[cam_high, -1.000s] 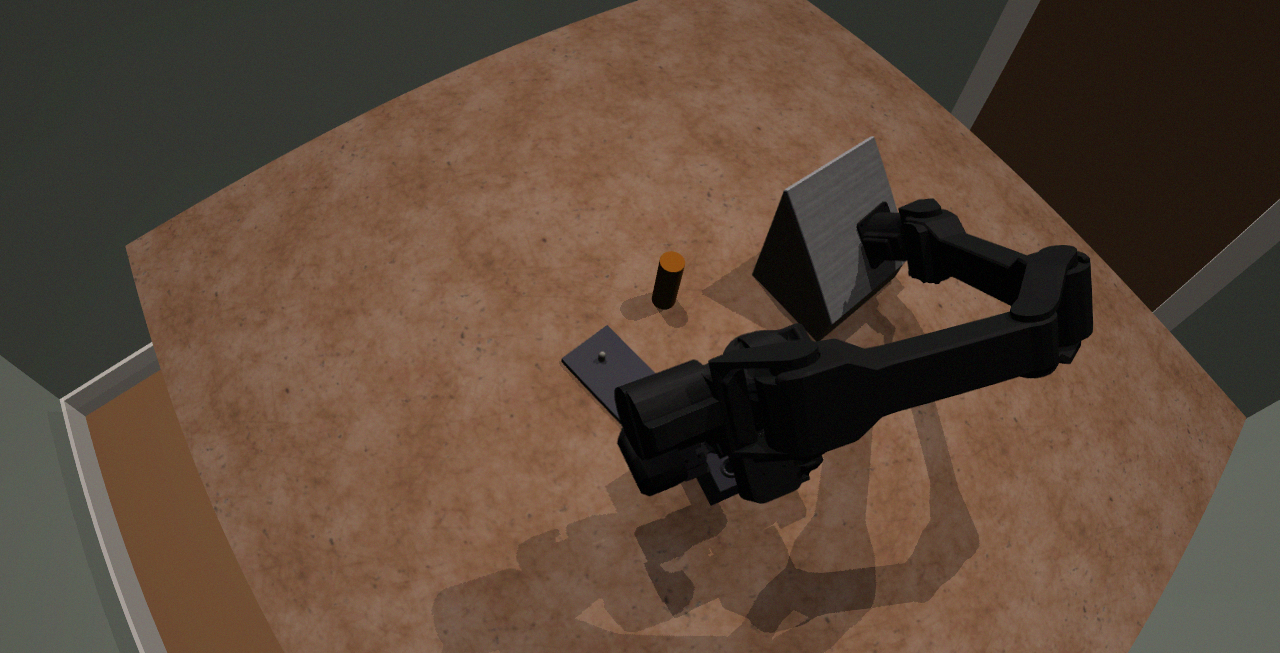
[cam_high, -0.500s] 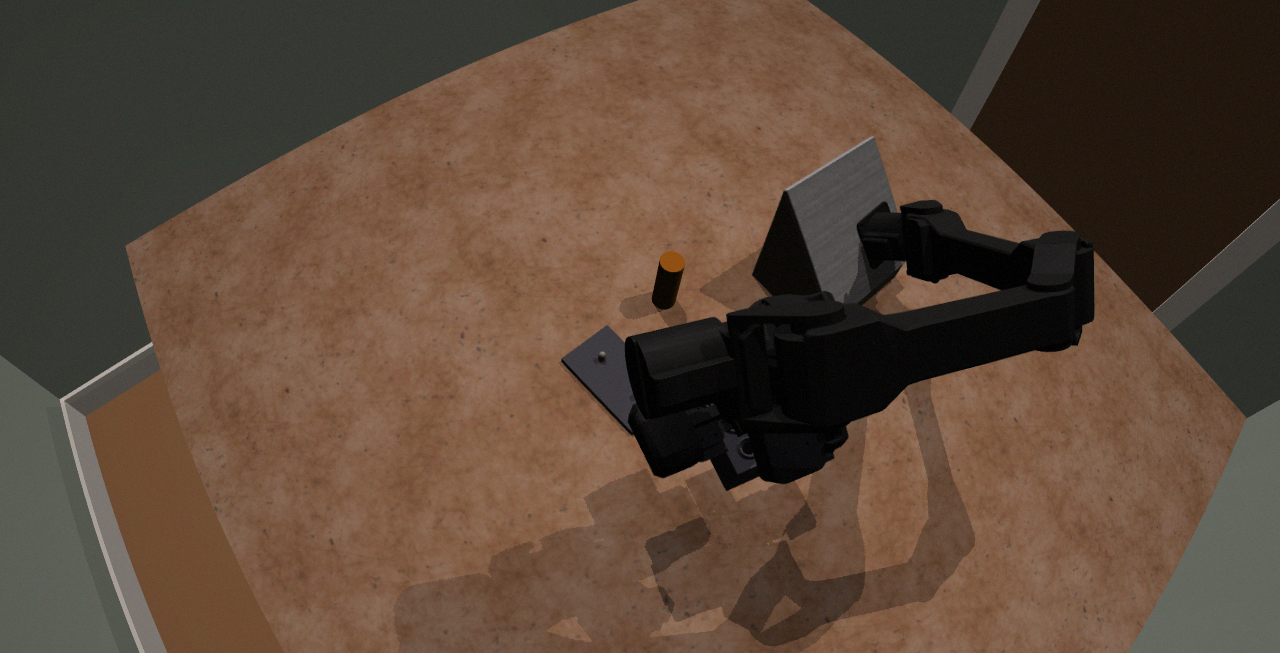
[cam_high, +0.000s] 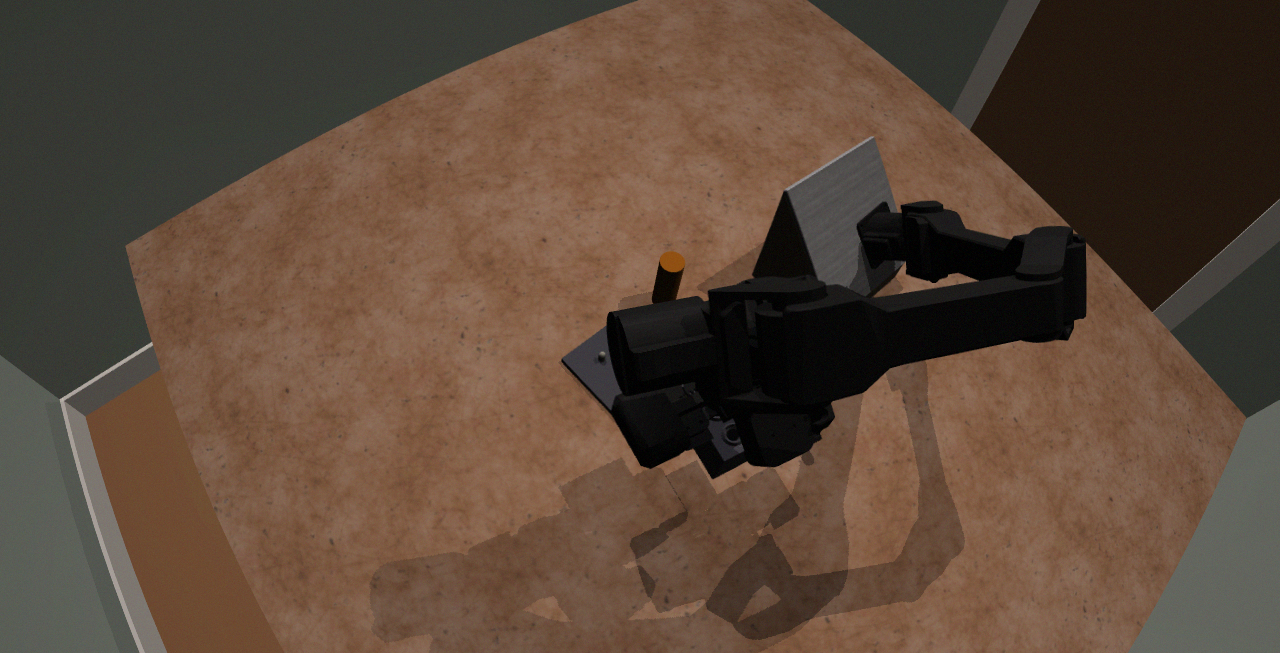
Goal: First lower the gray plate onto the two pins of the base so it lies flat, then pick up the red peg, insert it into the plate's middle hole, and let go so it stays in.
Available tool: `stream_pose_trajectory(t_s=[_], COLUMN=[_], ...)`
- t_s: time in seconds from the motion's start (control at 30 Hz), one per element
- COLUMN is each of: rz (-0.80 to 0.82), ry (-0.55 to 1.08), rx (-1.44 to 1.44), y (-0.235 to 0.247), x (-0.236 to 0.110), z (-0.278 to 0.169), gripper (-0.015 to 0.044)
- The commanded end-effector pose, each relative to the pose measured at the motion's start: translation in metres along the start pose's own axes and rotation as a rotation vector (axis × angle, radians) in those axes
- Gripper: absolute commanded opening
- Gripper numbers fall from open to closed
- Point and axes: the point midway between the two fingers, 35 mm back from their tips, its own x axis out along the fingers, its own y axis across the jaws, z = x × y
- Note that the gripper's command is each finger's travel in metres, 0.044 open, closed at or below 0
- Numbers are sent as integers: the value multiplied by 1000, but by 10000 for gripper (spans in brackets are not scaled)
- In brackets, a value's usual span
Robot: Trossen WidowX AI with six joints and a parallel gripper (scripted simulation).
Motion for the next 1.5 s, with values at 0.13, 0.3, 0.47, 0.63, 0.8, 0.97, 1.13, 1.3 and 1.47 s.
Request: stream_pose_trajectory(t_s=[0.13,0.3,0.47,0.63,0.8,0.97,1.13,1.3,1.47], rz=[14,14,14,13,13,13,13,13,13], ry=[1,2,2,3,4,4,2,1,0], rx=[-33,-62,-92,-119,-144,-175,-208,-241,-251], y=[-5,-8,-10,-12,-13,-14,-13,-12,-12], x=[15,23,30,38,46,53,61,70,72], z=[-27,-41,-55,-70,-84,-98,-111,-125,-129], gripper=[0,0,0,0,0,0,0,0,0])
